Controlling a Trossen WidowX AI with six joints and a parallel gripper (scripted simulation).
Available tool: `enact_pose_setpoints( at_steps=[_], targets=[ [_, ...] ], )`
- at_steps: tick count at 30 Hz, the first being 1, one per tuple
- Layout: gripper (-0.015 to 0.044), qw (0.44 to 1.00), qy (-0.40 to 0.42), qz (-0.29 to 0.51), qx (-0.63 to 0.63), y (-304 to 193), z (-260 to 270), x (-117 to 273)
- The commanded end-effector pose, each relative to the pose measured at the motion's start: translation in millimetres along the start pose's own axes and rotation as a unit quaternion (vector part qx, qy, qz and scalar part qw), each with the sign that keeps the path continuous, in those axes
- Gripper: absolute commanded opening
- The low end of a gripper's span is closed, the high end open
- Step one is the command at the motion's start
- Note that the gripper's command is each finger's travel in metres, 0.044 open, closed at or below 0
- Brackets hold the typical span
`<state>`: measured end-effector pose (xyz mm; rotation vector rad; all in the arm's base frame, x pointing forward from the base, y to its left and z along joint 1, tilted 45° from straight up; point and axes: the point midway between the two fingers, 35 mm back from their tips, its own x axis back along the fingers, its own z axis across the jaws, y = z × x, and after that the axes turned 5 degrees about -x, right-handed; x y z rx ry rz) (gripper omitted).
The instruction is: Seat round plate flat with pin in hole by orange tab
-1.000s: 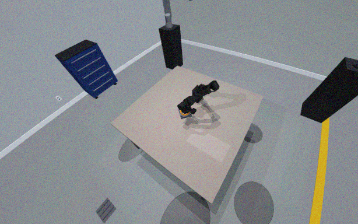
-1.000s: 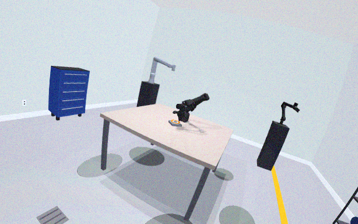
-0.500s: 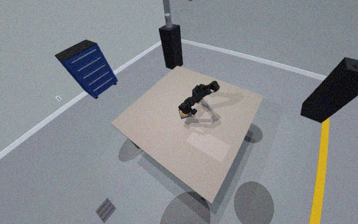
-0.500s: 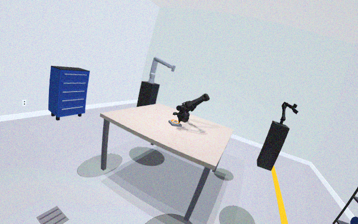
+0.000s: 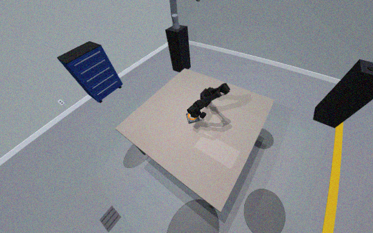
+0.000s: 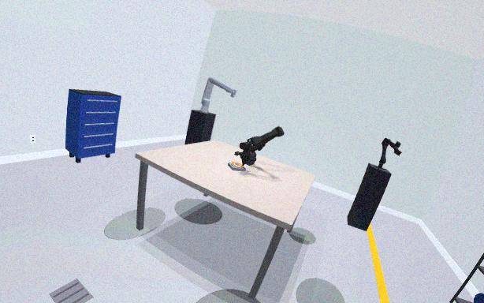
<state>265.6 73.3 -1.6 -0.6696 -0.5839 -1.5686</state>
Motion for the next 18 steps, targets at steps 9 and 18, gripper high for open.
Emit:
enact_pose_setpoints(
  at_steps=[9,18],
  targets=[
    [0.0,1.0,0.001,0.004,-0.002,-15,-5,-1],
    [0.0,1.0,0.001,0.004,-0.002,-22,-9,-1]
  ],
)
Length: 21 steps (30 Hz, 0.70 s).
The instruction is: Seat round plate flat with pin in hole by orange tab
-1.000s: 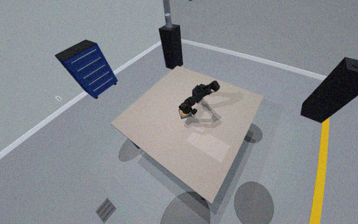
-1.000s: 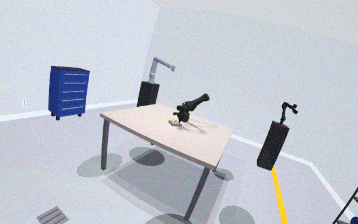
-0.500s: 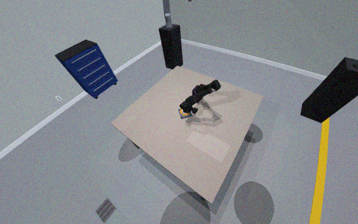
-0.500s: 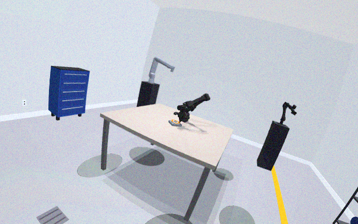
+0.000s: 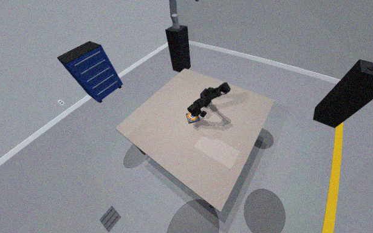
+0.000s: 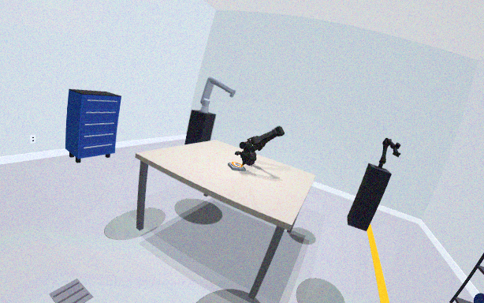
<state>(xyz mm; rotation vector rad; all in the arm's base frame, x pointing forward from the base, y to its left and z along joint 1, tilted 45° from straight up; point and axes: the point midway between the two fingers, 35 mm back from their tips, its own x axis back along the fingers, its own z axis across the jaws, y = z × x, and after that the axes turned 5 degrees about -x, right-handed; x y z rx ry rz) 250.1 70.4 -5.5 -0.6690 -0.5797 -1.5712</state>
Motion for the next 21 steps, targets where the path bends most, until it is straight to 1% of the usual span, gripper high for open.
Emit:
enact_pose_setpoints(
  at_steps=[1,21],
  targets=[
    [0.0,1.0,-0.001,0.004,-0.001,-8,-4,-1],
    [0.0,1.0,-0.001,0.004,-0.001,-22,-22,0]
  ],
)
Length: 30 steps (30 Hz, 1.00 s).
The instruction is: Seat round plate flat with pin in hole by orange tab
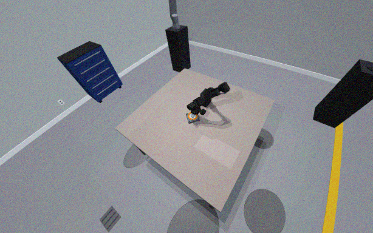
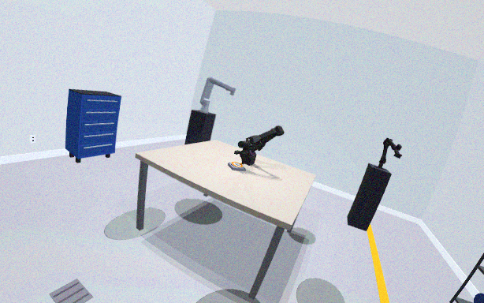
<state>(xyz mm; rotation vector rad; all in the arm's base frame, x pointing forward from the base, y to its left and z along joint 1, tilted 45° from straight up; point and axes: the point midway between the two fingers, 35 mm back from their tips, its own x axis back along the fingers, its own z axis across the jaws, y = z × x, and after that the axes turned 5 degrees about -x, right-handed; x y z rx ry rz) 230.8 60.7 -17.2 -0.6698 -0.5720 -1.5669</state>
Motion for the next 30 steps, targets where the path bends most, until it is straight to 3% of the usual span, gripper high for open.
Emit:
enact_pose_setpoints(
  at_steps=[1,30],
  targets=[
    [0.0,1.0,-0.003,0.001,0.0,-4,-7,0],
    [0.0,1.0,-0.004,0.001,0.0,-6,-38,3]
  ],
)
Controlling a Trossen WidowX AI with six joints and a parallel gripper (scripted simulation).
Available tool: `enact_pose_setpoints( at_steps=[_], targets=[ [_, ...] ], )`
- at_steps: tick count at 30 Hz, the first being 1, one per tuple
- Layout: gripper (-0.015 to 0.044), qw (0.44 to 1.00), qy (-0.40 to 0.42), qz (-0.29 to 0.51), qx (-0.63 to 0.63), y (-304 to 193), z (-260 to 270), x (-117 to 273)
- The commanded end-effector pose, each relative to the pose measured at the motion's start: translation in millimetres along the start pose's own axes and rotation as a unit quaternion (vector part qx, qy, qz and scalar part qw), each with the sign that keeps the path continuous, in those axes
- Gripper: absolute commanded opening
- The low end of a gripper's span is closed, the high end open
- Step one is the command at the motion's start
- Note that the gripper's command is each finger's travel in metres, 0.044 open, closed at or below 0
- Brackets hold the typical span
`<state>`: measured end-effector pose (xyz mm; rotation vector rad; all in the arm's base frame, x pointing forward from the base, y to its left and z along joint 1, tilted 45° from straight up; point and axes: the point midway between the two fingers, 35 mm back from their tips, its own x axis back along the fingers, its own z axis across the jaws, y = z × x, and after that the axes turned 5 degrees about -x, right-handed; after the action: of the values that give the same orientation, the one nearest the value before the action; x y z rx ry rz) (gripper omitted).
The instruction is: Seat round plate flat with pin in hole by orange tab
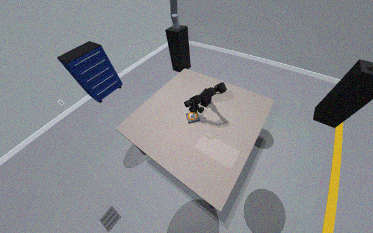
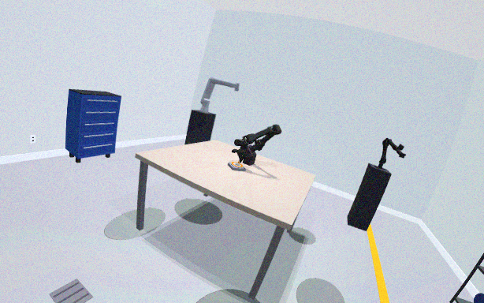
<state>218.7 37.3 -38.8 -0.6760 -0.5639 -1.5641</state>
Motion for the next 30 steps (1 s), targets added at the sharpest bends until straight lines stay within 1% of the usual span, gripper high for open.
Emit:
enact_pose_setpoints(
  at_steps=[1,30],
  targets=[
    [0.0,1.0,-0.004,-0.002,0.004,3,-6,1],
    [0.0,1.0,-0.005,-0.003,0.004,12,-27,3]
  ],
)
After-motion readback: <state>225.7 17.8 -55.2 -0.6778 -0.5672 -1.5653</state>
